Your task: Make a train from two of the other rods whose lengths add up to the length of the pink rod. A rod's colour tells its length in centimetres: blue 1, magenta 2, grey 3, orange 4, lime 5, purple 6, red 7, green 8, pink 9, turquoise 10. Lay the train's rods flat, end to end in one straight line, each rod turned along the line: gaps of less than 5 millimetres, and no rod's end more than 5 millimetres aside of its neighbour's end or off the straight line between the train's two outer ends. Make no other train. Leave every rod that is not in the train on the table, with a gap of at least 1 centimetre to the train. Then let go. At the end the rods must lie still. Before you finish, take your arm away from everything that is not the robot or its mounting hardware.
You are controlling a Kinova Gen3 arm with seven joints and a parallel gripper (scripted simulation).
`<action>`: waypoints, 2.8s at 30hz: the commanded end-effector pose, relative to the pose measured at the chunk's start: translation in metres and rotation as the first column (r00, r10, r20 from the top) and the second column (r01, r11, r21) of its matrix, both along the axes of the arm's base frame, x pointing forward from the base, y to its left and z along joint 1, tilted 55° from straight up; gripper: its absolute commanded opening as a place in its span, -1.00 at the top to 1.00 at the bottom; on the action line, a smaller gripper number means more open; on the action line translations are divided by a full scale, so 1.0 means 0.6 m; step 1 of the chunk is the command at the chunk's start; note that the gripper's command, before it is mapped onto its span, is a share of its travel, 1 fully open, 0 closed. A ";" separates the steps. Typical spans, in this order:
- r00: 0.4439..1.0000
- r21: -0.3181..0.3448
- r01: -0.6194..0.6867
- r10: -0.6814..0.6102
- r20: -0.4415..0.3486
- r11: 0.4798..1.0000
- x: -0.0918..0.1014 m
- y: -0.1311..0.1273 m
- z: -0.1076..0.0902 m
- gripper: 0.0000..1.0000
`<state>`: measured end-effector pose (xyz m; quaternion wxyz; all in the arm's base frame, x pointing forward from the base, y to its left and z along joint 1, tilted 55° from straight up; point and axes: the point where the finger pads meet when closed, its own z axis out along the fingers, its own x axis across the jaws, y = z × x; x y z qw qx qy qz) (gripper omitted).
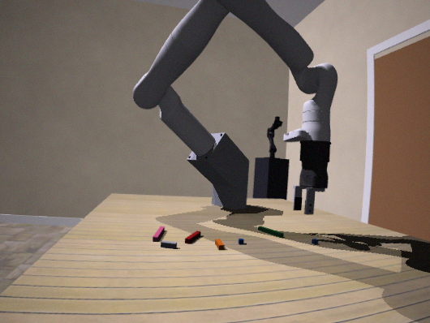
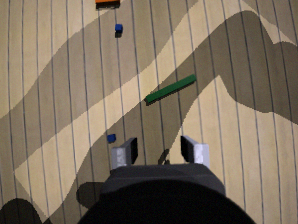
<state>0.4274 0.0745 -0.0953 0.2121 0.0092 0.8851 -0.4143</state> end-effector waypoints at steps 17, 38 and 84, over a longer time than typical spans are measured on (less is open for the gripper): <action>0.909 0.200 0.194 -0.253 0.331 0.960 0.003 -0.172 0.236 -1.00; 0.771 0.361 0.319 -0.462 0.438 0.876 -0.077 -0.289 0.331 -1.00; 0.771 0.361 0.319 -0.462 0.438 0.876 -0.077 -0.289 0.331 -1.00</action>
